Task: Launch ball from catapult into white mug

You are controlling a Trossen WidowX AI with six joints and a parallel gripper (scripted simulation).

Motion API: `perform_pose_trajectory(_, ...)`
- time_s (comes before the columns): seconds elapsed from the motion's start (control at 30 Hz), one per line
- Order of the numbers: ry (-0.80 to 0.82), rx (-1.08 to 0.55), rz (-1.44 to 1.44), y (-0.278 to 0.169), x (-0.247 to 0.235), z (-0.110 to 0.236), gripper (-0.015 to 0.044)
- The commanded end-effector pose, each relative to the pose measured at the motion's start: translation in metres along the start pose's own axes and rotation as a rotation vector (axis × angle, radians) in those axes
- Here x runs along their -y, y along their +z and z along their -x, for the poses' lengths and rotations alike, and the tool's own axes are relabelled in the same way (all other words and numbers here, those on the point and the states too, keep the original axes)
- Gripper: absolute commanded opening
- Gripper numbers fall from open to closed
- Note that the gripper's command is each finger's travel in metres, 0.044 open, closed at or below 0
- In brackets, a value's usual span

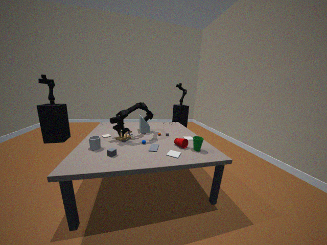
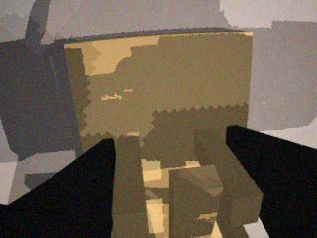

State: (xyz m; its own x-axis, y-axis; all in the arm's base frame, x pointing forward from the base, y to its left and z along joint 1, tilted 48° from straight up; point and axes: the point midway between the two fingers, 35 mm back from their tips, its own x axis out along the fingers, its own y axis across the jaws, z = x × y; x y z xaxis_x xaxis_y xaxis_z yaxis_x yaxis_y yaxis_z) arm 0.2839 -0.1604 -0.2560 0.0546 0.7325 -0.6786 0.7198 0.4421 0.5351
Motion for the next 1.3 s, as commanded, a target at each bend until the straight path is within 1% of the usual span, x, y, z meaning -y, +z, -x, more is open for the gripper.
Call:
perform_pose_trajectory(0.0,-0.001,0.001,0.002,0.000,0.000,0.001,0.0000)
perform_pose_trajectory(0.1,-0.001,0.001,0.002,0.000,0.000,0.001,0.0000)
perform_pose_trajectory(0.57,-0.001,0.001,0.002,0.000,0.000,0.001,0.0368)
perform_pose_trajectory(0.63,-0.002,0.002,0.001,0.001,0.000,0.011,0.0420)
perform_pose_trajectory(0.67,-0.002,0.003,0.001,0.002,0.000,0.025,0.0440)
perform_pose_trajectory(0.77,-0.004,0.003,-0.001,0.000,0.001,0.077,0.0440)
perform_pose_trajectory(0.83,-0.004,0.001,-0.001,-0.003,0.002,0.099,0.0440)
perform_pose_trajectory(0.97,-0.004,0.001,-0.001,-0.003,0.002,0.102,0.0440)
perform_pose_trajectory(1.0,0.005,0.010,-0.009,-0.001,0.004,0.091,0.0440)
perform_pose_trajectory(1.2,0.005,0.010,-0.006,-0.002,0.003,0.098,0.0440)
perform_pose_trajectory(1.27,0.005,0.010,-0.006,-0.001,0.002,0.087,0.0440)
